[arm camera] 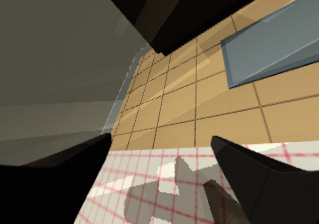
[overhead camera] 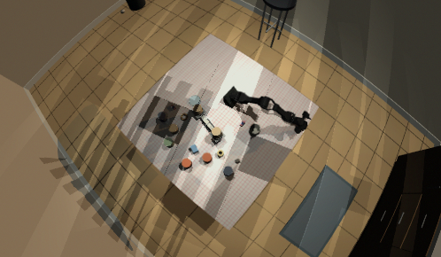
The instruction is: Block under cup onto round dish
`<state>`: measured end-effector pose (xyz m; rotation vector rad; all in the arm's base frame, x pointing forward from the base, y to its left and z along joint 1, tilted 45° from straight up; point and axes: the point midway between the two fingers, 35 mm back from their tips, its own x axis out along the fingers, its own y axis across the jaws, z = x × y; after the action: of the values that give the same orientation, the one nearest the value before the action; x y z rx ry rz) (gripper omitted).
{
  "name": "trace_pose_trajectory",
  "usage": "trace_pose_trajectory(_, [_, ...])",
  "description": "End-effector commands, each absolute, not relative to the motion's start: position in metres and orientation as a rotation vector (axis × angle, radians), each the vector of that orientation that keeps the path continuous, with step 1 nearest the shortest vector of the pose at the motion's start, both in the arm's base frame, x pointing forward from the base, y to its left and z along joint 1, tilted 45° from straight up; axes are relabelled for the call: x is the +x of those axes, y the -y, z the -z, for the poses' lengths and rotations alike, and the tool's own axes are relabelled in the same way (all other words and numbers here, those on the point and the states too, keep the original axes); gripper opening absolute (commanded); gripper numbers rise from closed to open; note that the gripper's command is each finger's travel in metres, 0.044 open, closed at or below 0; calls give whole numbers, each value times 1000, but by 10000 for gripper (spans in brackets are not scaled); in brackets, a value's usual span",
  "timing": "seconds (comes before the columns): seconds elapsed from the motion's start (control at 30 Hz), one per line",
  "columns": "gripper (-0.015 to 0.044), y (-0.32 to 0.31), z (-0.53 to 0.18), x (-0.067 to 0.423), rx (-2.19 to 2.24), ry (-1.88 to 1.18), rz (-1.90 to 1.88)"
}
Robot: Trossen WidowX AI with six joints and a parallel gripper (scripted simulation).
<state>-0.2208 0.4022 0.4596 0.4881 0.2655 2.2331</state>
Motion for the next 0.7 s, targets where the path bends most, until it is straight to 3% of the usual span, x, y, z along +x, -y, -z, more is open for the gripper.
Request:
trace_pose_trajectory(0.0, [440, -410, -462, -186, 500, -278, -2147])
trace_pose_trajectory(0.67, [440, -416, -425, 56, 342, -300, -1564])
